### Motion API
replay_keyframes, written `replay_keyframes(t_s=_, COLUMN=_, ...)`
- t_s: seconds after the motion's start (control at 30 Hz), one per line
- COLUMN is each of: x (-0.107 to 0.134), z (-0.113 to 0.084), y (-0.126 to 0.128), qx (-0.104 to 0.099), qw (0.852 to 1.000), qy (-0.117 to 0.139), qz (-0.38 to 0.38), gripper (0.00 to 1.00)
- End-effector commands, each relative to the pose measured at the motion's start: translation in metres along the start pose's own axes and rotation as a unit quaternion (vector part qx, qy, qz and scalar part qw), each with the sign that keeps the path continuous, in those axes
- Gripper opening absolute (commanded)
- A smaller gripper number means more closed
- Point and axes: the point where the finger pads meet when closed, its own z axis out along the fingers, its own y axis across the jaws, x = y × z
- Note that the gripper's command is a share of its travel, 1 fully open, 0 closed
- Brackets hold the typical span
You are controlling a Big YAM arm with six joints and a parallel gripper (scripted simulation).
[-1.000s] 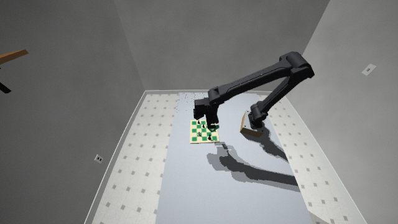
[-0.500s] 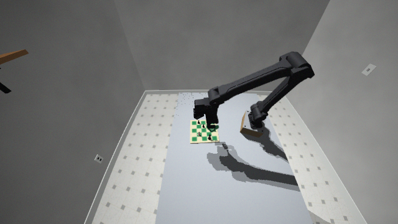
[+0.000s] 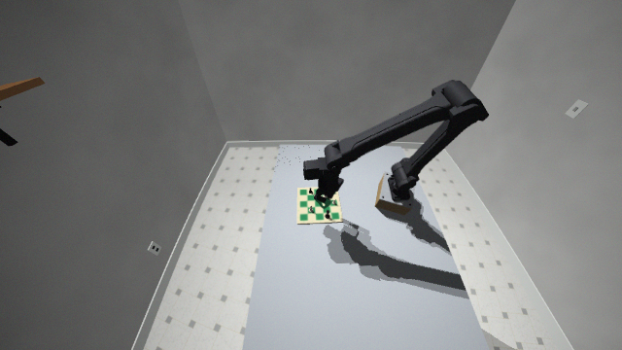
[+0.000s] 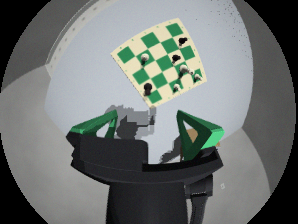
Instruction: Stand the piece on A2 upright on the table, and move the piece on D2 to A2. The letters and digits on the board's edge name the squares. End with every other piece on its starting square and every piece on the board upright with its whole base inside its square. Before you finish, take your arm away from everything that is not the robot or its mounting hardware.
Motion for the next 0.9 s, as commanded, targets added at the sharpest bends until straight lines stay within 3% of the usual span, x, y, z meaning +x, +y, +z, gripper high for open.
replay_keyframes(t_s=0.0, x=0.001, z=0.012, y=0.002, qx=0.0, qw=0.99, qy=-0.003, qz=0.139, gripper=1.0)
replay_keyframes(t_s=0.17, x=0.002, z=0.021, y=0.0, qx=-0.001, qw=0.964, qy=-0.003, qz=0.266, gripper=1.0)
replay_keyframes(t_s=0.3, x=0.001, z=0.018, y=0.004, qx=-0.007, qw=0.93, qy=-0.005, qz=0.368, gripper=1.0)
replay_keyframes(t_s=0.37, x=0.001, z=0.018, y=0.004, qx=-0.007, qw=0.93, qy=-0.005, qz=0.368, gripper=1.0)
replay_keyframes(t_s=0.4, x=0.001, z=0.019, y=0.002, qx=-0.008, qw=0.903, qy=-0.007, qz=0.43, gripper=1.0)
replay_keyframes(t_s=0.43, x=0.001, z=0.021, y=0.002, qx=-0.008, qw=0.892, qy=-0.007, qz=0.452, gripper=1.0)
replay_keyframes(t_s=0.53, x=0.001, z=0.022, y=0.001, qx=-0.007, qw=0.89, qy=-0.006, qz=0.457, gripper=1.0)
replay_keyframes(t_s=0.57, x=0.001, z=0.022, y=0.001, qx=-0.007, qw=0.89, qy=-0.006, qz=0.457, gripper=0.4)
replay_keyframes(t_s=0.87, x=0.001, z=0.022, y=0.001, qx=-0.006, qw=0.89, qy=-0.006, qz=0.457, gripper=0.4)
